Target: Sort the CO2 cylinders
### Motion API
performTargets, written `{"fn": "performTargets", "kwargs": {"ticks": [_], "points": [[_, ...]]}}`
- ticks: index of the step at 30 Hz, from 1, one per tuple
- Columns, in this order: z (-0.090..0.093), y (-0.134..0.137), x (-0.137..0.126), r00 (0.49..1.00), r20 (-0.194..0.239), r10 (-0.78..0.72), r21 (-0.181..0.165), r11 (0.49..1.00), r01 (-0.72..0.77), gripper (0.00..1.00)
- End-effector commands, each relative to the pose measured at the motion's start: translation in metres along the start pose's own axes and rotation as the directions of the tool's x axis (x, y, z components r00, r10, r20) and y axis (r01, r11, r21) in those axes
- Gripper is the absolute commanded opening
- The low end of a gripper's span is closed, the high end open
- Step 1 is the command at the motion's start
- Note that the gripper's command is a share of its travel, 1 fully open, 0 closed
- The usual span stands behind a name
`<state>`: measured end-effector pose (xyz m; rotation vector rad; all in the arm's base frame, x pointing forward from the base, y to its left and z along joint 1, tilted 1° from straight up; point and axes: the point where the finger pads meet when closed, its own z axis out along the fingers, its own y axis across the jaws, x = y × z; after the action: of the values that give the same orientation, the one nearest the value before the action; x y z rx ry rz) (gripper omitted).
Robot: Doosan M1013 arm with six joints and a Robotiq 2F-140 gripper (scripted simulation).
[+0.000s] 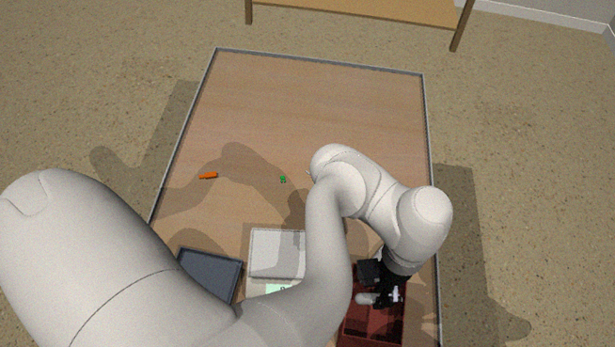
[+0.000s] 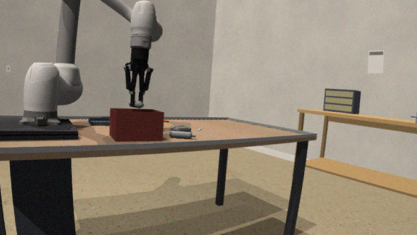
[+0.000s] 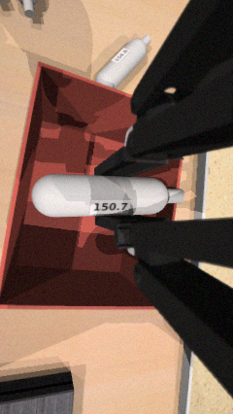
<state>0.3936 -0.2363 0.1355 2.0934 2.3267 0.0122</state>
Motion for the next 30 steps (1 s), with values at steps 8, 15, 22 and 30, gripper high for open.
{"fn": "performTargets", "kwargs": {"ticks": [8,15,22,30], "points": [[-0.0003,0.0003,-0.0002,1.000,0.000,0.000,-0.001,1.000,0.000,0.40],[-0.0003,0.0003,-0.0002,1.000,0.000,0.000,-0.001,1.000,0.000,0.40],[-0.0003,0.0003,-0.0002,1.000,0.000,0.000,-0.001,1.000,0.000,0.40],[-0.0003,0.0003,-0.0002,1.000,0.000,0.000,-0.001,1.000,0.000,0.40]]}}
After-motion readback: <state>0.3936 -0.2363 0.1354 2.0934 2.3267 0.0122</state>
